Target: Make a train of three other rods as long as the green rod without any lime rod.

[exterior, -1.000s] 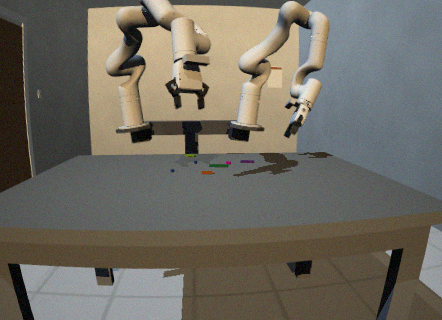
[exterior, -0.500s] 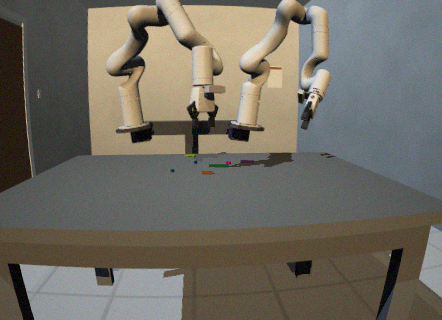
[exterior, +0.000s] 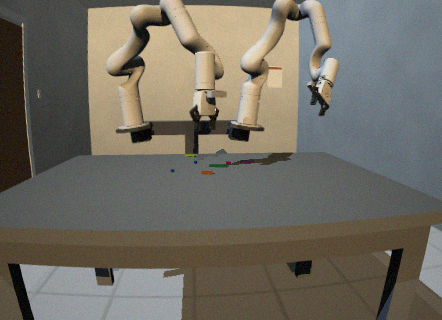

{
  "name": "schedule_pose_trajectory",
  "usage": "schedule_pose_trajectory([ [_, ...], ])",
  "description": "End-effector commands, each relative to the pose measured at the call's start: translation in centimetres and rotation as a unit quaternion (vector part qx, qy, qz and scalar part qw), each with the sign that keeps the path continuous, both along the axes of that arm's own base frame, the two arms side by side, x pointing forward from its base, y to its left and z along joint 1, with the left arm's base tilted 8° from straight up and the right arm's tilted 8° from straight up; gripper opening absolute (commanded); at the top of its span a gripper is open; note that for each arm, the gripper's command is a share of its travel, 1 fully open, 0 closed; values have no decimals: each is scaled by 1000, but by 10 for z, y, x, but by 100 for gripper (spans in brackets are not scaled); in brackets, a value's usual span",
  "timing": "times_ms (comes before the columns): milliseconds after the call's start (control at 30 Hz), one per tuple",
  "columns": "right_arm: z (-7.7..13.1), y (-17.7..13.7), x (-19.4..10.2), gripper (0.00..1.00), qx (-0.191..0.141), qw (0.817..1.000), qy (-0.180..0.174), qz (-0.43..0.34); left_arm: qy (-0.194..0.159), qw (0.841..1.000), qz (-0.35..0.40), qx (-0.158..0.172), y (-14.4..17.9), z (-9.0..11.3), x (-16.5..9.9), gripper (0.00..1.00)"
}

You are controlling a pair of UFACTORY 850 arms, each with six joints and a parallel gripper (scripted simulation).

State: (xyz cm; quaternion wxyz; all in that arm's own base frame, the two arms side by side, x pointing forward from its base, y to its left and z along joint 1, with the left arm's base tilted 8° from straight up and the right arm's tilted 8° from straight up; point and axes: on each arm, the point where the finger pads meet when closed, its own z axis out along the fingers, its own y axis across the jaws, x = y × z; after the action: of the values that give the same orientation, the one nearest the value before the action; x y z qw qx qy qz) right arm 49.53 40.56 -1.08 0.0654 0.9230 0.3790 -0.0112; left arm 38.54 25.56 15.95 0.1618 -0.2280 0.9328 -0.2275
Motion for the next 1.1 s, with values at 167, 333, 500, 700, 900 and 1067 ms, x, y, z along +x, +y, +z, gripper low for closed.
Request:
schedule_pose_trajectory([
  [167,1,1,0,100,1,1000,-1,0,-72,984,-137,84,38,54,-21,100],
  [333,1,1,0,100,1,1000,-1,0,-97,964,-208,132,57,81,-37,100],
  [500,1,1,0,100,1,1000,-1,0,-115,937,-276,178,73,107,-57,100],
  [700,1,1,0,100,1,1000,-1,0,-126,902,-347,223,89,134,-80,100],
  [900,1,1,0,100,1,1000,-1,0,-130,855,-424,268,104,163,-109,100],
  [1067,1,1,0,100,1,1000,-1,0,-126,811,-486,300,115,187,-136,100],
])
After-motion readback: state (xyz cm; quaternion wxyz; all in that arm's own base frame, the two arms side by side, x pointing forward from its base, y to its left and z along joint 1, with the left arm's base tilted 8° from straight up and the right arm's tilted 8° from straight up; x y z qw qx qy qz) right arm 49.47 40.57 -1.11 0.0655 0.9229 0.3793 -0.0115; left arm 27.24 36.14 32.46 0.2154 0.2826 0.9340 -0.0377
